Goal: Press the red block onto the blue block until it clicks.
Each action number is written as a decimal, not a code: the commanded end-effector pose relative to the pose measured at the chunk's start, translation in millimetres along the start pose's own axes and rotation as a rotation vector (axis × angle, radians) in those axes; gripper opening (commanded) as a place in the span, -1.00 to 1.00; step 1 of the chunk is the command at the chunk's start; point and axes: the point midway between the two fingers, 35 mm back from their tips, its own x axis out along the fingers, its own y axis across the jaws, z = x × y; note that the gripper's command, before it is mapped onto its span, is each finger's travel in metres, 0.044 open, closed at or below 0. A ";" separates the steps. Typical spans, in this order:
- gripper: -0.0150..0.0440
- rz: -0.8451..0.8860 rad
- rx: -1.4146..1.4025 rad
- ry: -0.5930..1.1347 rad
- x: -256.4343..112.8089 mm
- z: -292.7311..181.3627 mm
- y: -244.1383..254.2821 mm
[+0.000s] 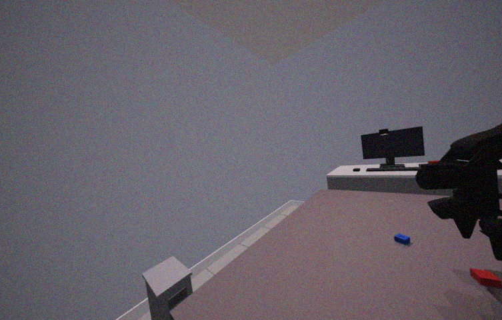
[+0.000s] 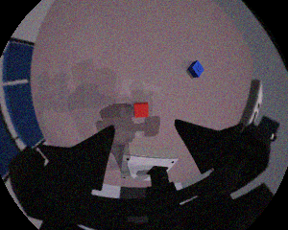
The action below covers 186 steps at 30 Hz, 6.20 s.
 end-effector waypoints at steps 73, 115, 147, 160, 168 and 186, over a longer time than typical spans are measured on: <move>-0.49 -0.016 0.012 0.012 17.0 7.8 -1.5; -0.49 -0.022 0.453 0.011 -10.4 71.7 -82.1; -0.49 -0.030 0.723 -0.007 40.5 105.0 -150.9; -0.49 -0.030 0.723 -0.007 55.1 105.3 -152.4; -0.49 -0.030 0.723 -0.007 55.9 105.4 -152.4; -0.49 -0.032 0.719 -0.008 59.3 106.1 -153.2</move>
